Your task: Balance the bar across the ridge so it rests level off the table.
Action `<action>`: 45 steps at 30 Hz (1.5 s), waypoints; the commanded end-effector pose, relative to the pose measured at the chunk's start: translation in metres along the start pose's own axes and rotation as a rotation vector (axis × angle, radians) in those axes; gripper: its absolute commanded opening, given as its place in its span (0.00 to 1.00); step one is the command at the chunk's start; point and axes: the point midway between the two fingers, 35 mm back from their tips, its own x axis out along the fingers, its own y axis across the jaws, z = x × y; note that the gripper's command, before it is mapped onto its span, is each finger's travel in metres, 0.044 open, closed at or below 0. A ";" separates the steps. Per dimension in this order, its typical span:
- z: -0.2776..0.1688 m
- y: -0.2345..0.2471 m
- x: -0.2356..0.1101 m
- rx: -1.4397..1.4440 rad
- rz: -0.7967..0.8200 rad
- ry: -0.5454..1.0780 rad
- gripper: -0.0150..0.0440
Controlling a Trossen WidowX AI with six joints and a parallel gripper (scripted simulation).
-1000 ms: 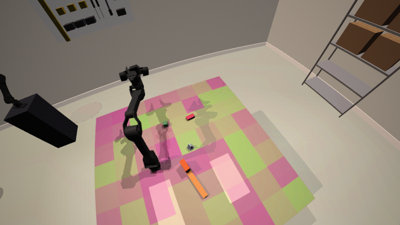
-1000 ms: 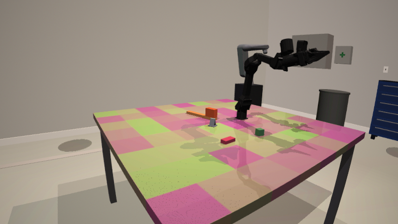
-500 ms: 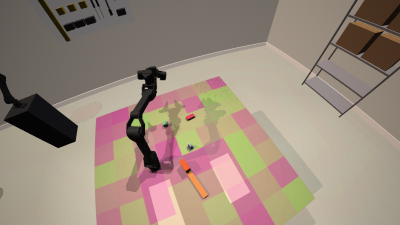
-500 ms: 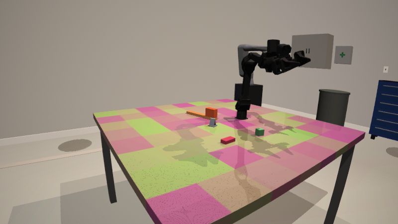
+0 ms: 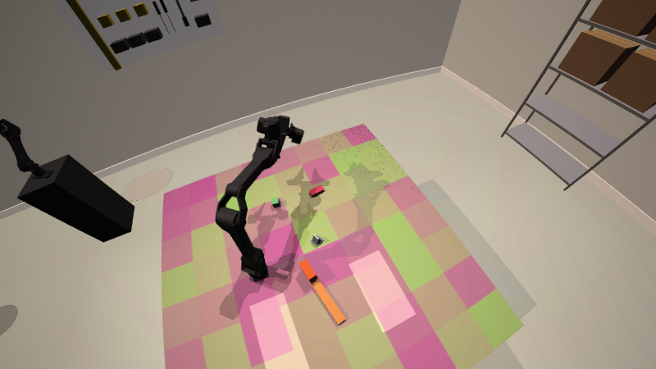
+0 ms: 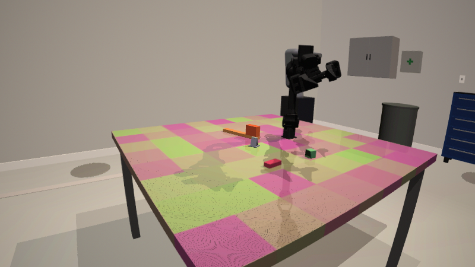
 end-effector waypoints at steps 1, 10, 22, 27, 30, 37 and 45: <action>0.002 -0.034 -0.011 0.040 -0.088 0.019 0.79; 0.000 -0.104 -0.040 0.130 -0.272 0.066 0.79; -0.009 -0.187 -0.094 0.270 -0.511 0.116 0.79; -0.015 -0.216 -0.121 0.334 -0.608 0.134 0.79; -0.018 -0.232 -0.139 0.374 -0.666 0.143 0.79; -0.029 -0.265 -0.182 0.473 -0.797 0.163 0.79; -0.041 -0.291 -0.228 0.562 -0.936 0.162 0.79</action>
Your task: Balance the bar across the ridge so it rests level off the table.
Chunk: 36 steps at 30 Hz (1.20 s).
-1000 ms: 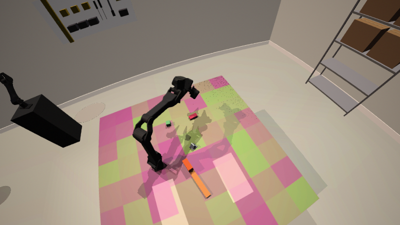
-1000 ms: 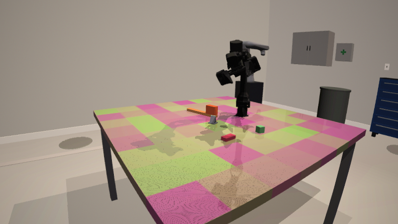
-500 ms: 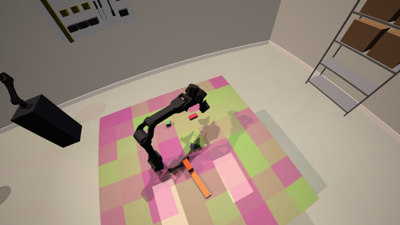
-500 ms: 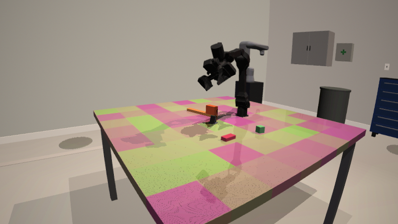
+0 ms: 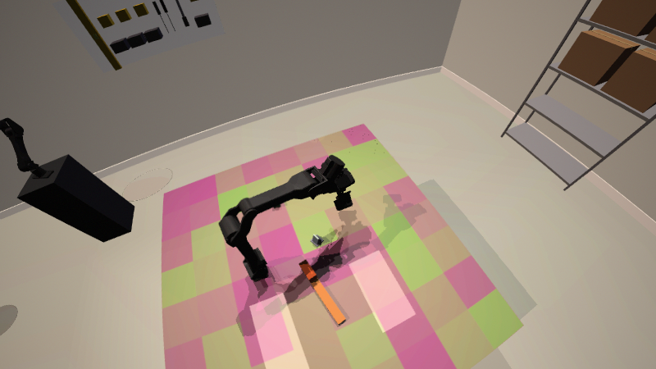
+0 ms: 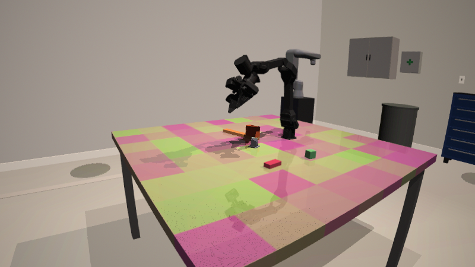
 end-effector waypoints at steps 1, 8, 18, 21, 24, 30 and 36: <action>0.001 -0.021 -0.006 0.043 -0.055 -0.002 0.79; 0.002 -0.068 -0.017 0.142 -0.169 0.019 0.79; -0.007 -0.135 -0.042 0.292 -0.331 0.068 0.79; -0.012 -0.153 -0.052 0.335 -0.378 0.083 0.79; -0.018 -0.171 -0.062 0.378 -0.425 0.098 0.79; -0.031 -0.202 -0.083 0.476 -0.511 0.132 0.79; -0.045 -0.229 -0.104 0.588 -0.586 0.167 0.79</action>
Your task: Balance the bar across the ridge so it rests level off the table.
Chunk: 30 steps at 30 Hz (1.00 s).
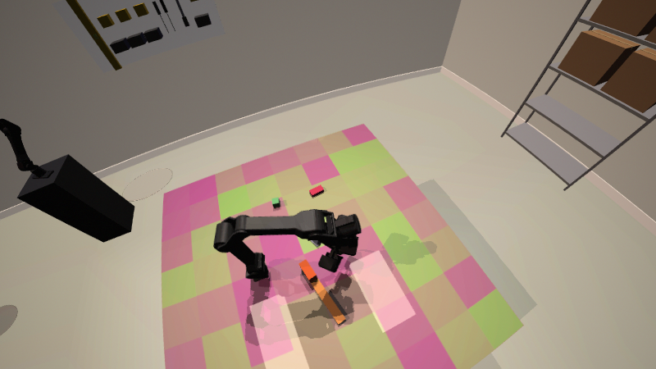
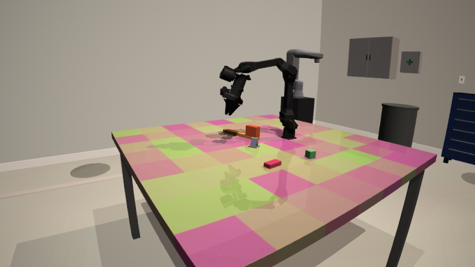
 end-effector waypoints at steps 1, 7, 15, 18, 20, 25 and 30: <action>0.000 -0.026 -0.003 0.078 -0.056 0.026 0.79; -0.002 -0.060 -0.008 0.190 -0.128 0.074 0.79; -0.010 -0.102 -0.017 0.341 -0.217 0.140 0.79; -0.015 -0.116 -0.022 0.398 -0.248 0.167 0.79; -0.018 -0.126 -0.025 0.436 -0.268 0.184 0.79; -0.025 -0.141 -0.031 0.503 -0.302 0.215 0.79; -0.025 -0.143 -0.024 0.503 -0.302 0.215 0.79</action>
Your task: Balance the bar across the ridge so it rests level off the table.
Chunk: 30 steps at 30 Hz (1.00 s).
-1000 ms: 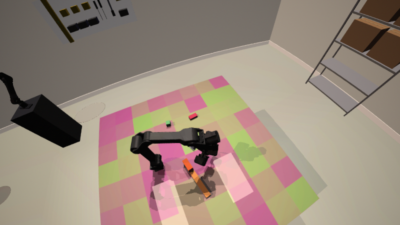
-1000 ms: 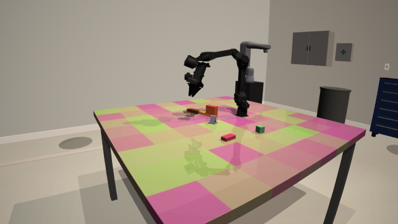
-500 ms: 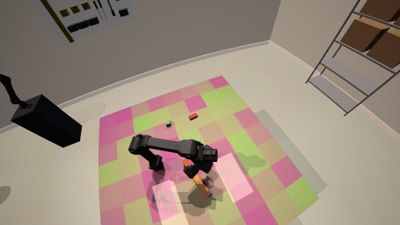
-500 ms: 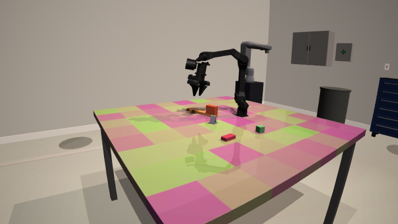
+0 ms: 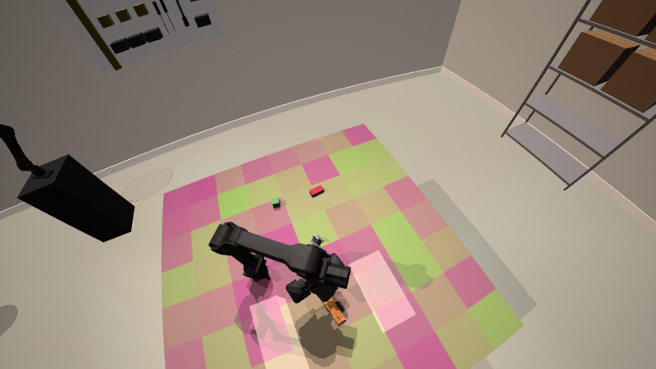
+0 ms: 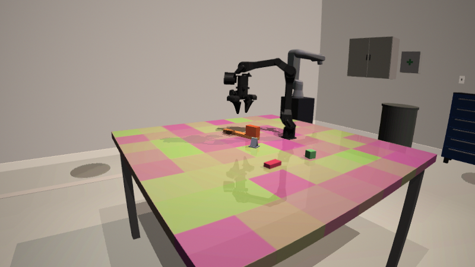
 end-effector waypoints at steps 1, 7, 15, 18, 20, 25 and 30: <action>0.001 -0.002 0.010 0.011 -0.009 0.003 0.79; 0.003 0.000 0.048 0.011 -0.009 0.002 0.79; -0.001 -0.004 0.097 0.011 -0.009 0.003 0.79; -0.001 -0.004 0.098 0.011 -0.009 0.003 0.79; -0.001 -0.004 0.098 0.011 -0.009 0.003 0.79; -0.001 -0.004 0.102 0.011 -0.009 0.003 0.79; -0.001 -0.004 0.110 0.011 -0.009 0.003 0.79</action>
